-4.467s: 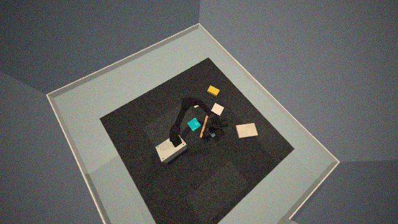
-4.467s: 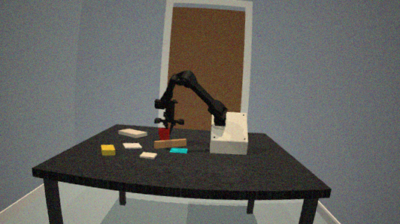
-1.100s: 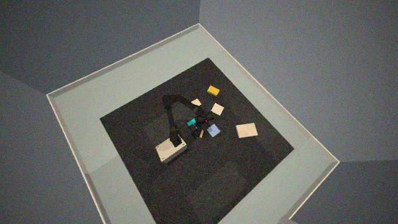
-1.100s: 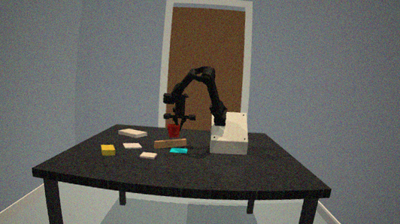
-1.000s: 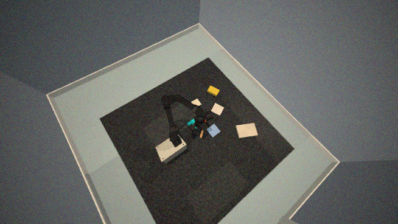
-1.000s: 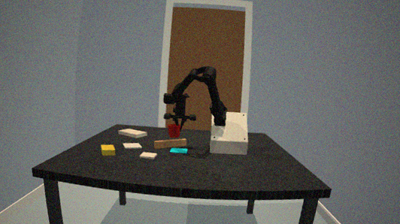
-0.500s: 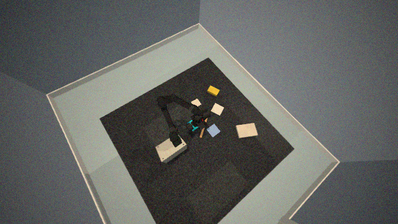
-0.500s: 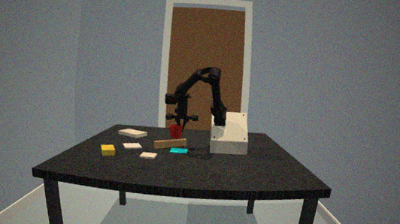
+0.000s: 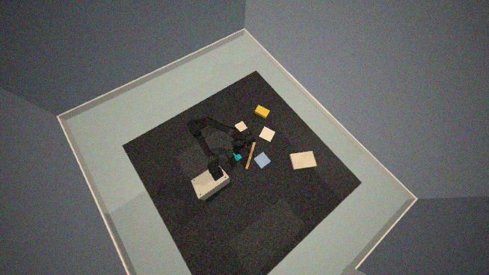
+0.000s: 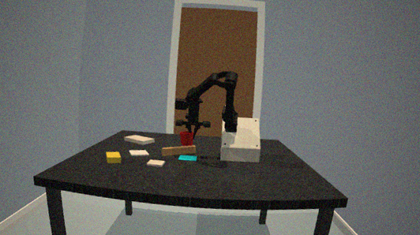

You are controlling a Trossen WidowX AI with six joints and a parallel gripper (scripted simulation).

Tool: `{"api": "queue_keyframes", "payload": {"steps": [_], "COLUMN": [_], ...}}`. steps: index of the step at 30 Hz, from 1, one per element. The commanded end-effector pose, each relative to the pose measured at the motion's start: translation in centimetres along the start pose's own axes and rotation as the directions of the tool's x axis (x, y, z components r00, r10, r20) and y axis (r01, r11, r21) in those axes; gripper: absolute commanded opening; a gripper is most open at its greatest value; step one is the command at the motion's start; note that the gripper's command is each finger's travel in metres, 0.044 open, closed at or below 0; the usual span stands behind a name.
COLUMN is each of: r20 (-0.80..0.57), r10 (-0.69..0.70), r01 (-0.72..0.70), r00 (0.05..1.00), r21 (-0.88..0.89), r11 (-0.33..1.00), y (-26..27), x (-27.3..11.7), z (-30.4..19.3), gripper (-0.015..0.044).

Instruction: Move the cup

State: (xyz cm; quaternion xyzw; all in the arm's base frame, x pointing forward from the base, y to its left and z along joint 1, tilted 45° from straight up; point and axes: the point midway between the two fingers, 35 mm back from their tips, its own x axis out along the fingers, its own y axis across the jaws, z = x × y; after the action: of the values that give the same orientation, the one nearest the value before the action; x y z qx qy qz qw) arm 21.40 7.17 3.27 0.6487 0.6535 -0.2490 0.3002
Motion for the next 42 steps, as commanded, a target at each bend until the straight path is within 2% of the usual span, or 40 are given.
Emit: {"api": "queue_keyframes", "payload": {"steps": [1,42], "r20": [-0.004,-0.004], "r10": [0.002,0.002], "r01": [-0.002,-0.002], "r00": [1.0,1.0], "r21": [-0.001,-0.001], "r11": [1.0,1.0], "y": [-0.4,-0.9], "x": [0.0,3.4], "z": [-0.6,-1.5], "gripper": [0.0,0.0]}}
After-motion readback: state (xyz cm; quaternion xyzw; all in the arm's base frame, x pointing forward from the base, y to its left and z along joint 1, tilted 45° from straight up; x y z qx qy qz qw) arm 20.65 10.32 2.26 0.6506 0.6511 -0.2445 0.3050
